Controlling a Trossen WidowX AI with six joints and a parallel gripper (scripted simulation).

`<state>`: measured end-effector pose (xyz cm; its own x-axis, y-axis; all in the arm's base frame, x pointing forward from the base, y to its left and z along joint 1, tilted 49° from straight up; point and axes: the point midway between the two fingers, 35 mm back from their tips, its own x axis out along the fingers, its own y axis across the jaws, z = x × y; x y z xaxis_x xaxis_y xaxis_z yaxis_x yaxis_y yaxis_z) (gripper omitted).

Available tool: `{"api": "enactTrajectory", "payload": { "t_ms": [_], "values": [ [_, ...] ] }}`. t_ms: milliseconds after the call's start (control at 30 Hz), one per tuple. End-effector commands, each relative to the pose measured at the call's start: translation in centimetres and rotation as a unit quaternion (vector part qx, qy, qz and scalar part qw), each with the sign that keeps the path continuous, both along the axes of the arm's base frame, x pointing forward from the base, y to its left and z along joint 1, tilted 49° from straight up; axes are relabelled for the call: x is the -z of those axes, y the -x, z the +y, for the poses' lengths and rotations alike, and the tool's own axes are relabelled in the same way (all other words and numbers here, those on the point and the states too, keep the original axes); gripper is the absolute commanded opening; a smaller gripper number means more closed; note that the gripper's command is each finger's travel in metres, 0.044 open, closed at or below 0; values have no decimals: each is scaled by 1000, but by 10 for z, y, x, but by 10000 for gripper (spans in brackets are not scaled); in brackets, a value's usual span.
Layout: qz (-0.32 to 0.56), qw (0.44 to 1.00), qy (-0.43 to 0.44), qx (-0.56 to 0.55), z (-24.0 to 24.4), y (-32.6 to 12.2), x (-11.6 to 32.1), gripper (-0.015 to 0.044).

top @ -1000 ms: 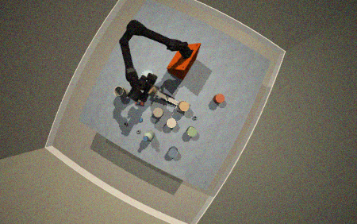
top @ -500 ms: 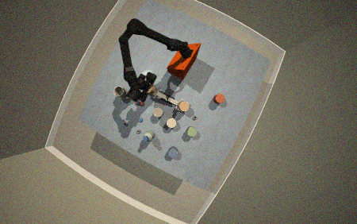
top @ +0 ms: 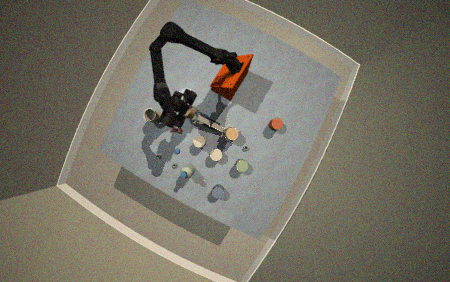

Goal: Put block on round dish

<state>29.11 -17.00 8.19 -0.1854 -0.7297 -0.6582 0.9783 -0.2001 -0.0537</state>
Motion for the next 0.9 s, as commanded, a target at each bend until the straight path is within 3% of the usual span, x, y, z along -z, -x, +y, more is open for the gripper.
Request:
{"api": "enactTrajectory", "payload": {
  "t_ms": [0, 867],
  "values": [
    [-9, 1000, 2, -3, 5, -3, -8, 0],
    [1, 1000, 3, 0, 18, 0, -18, 0]
  ]
}}
